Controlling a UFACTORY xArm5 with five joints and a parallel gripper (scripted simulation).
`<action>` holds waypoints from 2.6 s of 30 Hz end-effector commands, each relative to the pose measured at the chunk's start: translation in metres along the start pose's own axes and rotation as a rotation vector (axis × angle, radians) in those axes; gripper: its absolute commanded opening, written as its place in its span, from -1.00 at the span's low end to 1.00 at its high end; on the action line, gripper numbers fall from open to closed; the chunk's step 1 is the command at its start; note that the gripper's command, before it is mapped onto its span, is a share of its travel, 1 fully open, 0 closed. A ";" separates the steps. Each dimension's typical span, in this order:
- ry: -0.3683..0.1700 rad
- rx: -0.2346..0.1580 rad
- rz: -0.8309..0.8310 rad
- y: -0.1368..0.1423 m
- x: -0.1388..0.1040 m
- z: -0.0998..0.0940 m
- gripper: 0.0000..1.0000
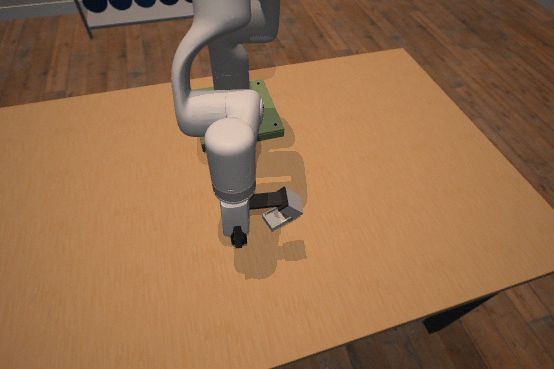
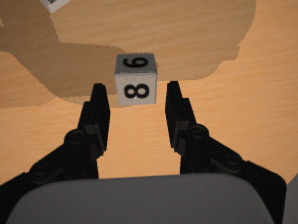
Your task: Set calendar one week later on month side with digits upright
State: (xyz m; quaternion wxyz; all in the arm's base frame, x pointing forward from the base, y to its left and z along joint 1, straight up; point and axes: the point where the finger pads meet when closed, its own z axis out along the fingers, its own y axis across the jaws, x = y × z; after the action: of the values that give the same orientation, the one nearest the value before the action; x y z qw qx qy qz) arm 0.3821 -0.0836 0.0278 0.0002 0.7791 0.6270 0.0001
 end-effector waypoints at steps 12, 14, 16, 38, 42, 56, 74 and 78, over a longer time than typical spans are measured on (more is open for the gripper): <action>0.000 -0.004 0.000 0.001 0.000 -0.060 -0.01; 0.000 -0.004 0.000 0.001 0.000 -0.063 -0.01; 0.000 -0.004 0.000 0.001 0.000 -0.063 -0.01; 0.000 -0.004 0.000 0.001 0.000 -0.063 1.00; 0.000 -0.004 -0.037 0.001 0.000 -0.063 1.00; -0.001 -0.004 -0.460 0.001 0.000 -0.060 1.00; -0.002 -0.003 -0.993 0.000 0.001 -0.057 1.00; -0.002 -0.003 -1.072 0.000 0.001 -0.056 1.00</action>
State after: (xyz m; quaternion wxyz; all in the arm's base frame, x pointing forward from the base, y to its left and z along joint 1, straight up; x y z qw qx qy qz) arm 0.3811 -0.0828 0.0832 0.0002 0.3803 0.9249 0.0000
